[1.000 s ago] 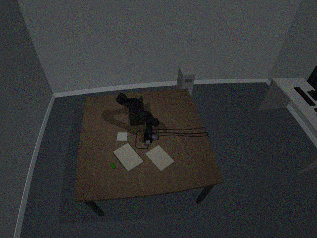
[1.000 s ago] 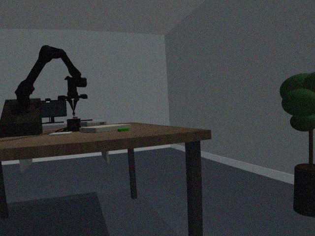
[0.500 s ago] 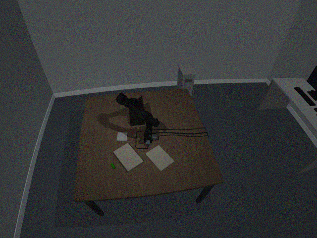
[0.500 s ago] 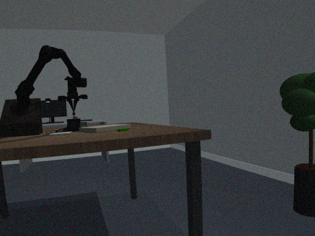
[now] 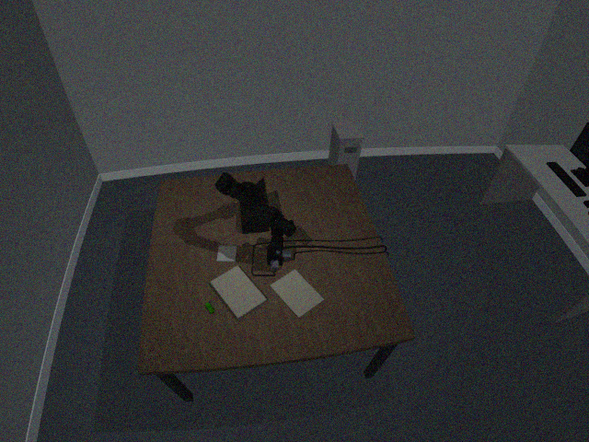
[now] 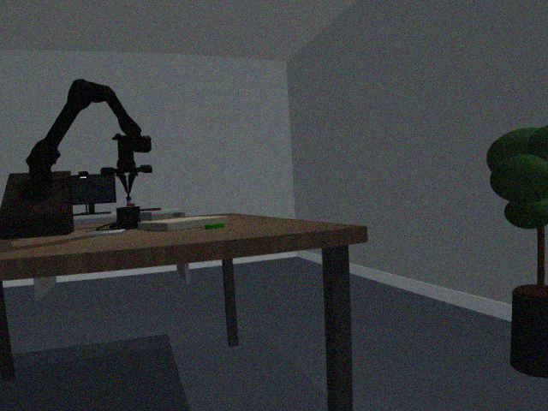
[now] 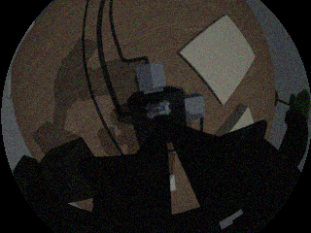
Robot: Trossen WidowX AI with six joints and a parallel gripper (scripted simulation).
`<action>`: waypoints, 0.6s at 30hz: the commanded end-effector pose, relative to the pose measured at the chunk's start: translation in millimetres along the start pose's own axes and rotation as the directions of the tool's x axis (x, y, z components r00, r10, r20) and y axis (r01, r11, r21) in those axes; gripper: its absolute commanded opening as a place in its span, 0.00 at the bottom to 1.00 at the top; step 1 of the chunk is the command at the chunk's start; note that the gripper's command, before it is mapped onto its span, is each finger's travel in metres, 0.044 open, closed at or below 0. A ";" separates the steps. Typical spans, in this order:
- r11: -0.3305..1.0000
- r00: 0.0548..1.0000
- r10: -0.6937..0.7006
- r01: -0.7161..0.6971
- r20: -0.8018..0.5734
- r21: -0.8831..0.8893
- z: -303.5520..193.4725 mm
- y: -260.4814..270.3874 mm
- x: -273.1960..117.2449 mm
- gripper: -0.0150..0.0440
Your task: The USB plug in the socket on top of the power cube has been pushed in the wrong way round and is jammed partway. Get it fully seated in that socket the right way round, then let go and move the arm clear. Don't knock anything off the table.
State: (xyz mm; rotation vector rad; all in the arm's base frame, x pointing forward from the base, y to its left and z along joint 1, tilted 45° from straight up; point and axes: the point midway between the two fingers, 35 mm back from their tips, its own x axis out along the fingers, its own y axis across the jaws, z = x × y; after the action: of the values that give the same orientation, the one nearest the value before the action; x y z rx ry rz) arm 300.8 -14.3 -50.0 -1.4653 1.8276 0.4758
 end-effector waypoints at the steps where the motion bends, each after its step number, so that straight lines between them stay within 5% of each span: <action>1: 1.000 1.000 0.004 -0.004 0.003 -0.009 0.5 1.4 1.4 0.25; 18: 1.000 1.000 0.005 -0.005 0.010 -0.018 1.3 1.1 3.5 0.25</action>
State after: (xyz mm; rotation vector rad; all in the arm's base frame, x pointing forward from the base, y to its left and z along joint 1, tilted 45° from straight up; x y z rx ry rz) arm 301.2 -15.3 -52.1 -1.4680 1.8228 0.4900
